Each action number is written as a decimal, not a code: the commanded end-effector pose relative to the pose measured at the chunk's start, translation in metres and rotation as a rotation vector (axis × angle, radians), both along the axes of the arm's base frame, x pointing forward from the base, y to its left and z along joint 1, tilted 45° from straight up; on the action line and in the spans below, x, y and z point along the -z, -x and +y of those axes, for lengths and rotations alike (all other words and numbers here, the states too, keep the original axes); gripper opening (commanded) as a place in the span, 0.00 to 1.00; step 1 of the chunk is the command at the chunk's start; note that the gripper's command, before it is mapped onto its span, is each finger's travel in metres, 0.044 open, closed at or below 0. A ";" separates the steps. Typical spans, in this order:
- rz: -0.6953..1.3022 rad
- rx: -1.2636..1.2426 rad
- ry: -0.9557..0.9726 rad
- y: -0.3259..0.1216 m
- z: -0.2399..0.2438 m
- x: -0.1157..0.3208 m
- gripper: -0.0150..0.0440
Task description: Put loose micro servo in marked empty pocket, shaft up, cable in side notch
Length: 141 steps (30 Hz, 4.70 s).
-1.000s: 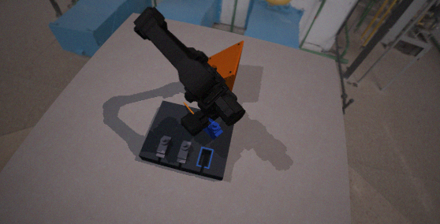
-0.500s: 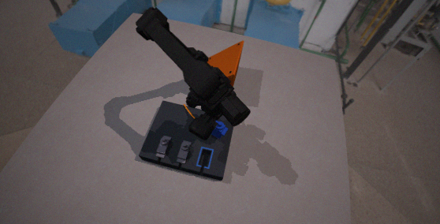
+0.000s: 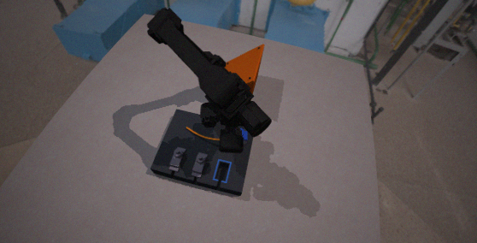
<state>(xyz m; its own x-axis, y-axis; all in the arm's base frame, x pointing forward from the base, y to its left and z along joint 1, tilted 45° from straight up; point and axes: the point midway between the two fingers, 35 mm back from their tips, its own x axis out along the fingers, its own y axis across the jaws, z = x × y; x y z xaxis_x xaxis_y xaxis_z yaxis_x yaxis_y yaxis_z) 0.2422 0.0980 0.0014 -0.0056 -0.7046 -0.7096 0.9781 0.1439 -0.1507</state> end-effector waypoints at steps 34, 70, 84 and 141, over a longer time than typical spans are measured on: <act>0.899 -0.910 -0.013 0.000 0.001 0.000 0.25; 0.955 -0.971 -0.011 -0.099 0.001 0.000 0.25; 0.954 -0.971 -0.010 -0.110 -0.006 0.006 0.25; 0.955 -0.970 -0.008 -0.110 -0.040 0.040 0.25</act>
